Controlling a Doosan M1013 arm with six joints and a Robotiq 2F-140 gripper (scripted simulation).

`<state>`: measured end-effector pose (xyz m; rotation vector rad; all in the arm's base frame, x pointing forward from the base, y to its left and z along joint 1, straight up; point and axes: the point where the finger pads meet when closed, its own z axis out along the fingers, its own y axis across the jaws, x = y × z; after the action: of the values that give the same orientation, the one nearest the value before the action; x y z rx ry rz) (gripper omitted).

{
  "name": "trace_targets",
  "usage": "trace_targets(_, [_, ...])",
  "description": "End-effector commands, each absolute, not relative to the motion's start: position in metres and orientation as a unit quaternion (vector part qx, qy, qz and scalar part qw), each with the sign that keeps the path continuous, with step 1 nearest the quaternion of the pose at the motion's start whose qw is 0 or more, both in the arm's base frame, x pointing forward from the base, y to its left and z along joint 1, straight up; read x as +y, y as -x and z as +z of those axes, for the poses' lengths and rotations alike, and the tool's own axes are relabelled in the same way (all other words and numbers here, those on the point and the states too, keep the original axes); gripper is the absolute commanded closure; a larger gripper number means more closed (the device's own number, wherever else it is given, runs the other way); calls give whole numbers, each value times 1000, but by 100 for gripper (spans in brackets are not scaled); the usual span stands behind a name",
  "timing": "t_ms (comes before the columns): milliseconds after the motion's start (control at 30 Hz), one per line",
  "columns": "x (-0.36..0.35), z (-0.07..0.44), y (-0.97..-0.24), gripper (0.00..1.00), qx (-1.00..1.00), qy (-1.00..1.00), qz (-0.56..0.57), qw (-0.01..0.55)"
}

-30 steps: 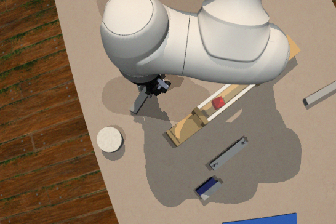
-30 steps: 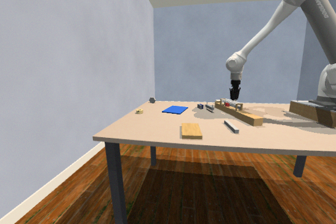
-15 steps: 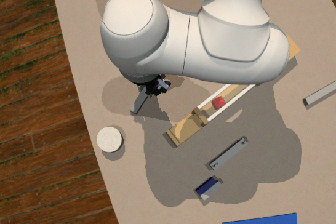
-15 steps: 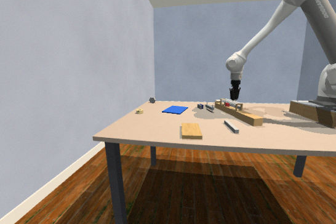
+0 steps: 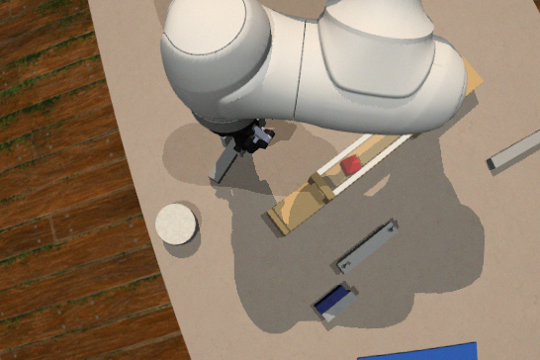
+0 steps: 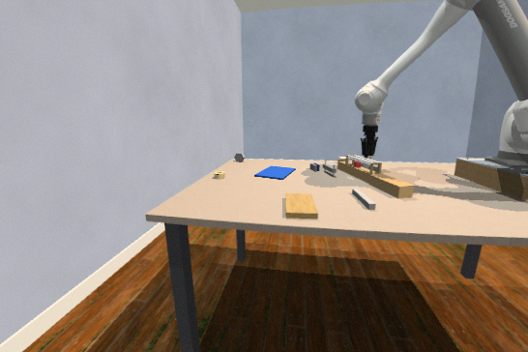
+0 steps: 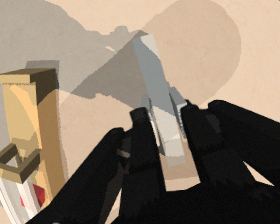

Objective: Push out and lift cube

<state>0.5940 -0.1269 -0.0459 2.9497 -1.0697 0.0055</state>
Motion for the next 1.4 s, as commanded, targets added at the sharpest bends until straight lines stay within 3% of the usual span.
trace_targets(0, [-127, -35, -594, 100, -341, -940, 2, 2])
trace_targets(367, [-126, 63, -594, 100, -341, -940, 2, 2])
trace_targets(1367, [-126, 65, -594, 100, -341, -940, 2, 2])
